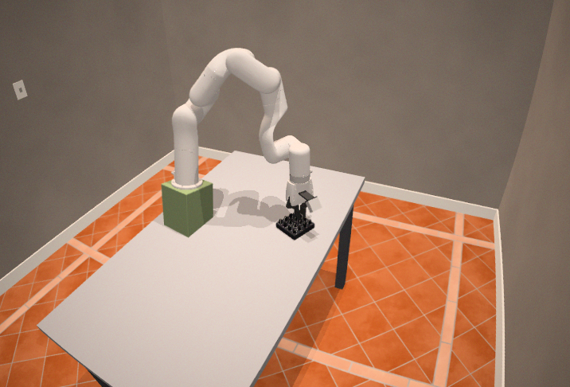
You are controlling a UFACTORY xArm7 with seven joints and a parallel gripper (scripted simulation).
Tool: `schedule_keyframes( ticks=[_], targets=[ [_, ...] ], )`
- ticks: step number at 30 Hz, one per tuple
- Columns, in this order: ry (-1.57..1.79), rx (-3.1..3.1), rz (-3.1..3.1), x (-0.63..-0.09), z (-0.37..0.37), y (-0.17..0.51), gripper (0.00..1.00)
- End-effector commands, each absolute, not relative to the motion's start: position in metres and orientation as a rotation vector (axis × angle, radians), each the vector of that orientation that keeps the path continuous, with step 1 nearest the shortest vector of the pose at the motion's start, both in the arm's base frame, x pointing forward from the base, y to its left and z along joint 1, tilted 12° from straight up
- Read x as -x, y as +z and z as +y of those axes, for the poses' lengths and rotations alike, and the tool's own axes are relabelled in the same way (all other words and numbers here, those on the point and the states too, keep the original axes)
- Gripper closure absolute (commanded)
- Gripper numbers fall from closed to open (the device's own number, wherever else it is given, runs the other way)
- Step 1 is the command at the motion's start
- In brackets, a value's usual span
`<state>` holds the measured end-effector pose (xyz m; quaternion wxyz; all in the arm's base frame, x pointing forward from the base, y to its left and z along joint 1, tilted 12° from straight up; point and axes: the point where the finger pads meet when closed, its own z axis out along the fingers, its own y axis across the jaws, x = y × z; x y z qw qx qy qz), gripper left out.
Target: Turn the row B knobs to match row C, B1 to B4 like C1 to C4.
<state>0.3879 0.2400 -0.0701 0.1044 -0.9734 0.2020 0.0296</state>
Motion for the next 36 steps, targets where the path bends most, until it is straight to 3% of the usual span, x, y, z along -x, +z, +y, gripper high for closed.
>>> schedule_keyframes(
  ticks=[1,31,32,36],
  targets=[
    [0.081,2.867,0.596,-0.39,0.24,-0.064,0.81],
    [0.081,2.867,0.596,-0.39,0.233,-0.034,0.81],
    [0.081,2.867,0.596,-0.39,0.233,-0.034,0.0],
    [0.081,2.867,0.596,-0.39,0.232,-0.03,0.0]
  ],
)
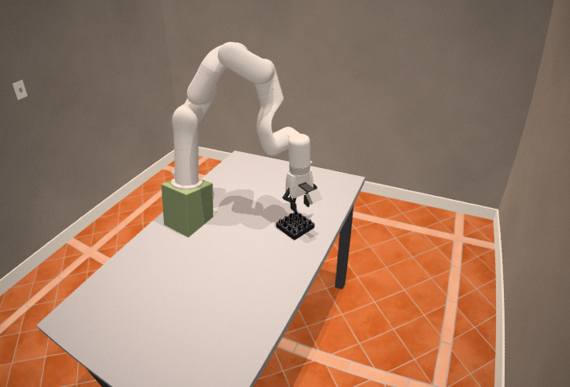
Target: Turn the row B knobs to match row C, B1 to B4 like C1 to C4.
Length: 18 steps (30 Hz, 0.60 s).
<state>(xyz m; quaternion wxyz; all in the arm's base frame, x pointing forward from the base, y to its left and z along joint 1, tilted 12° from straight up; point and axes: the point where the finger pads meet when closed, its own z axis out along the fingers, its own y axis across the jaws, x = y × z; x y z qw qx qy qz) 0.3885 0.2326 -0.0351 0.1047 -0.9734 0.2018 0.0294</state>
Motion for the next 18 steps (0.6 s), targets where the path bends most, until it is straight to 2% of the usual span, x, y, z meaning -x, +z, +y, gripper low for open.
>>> schedule_keyframes(
  ticks=[1,18],
  targets=[
    [0.081,2.867,0.596,-0.39,0.232,-0.028,0.0],
    [0.081,2.867,0.595,-0.392,0.213,0.058,0.0]
  ],
)
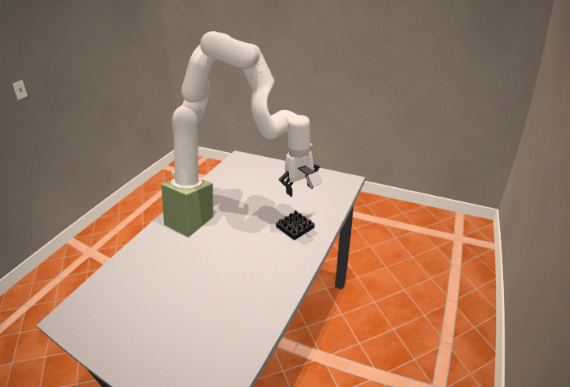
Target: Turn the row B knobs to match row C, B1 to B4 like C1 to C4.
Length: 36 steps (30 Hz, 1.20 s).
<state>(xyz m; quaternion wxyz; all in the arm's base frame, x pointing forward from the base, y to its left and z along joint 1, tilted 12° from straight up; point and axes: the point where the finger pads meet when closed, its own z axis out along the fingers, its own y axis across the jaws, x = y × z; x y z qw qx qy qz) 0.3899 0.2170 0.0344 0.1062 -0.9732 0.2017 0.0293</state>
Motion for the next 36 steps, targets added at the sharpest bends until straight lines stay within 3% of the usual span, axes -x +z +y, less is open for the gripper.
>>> schedule_keyframes(
  ticks=[1,36],
  targets=[
    [0.081,2.867,0.595,-0.392,0.212,0.063,0.0],
    [0.081,2.867,0.595,-0.392,0.209,0.077,0.0]
  ],
)
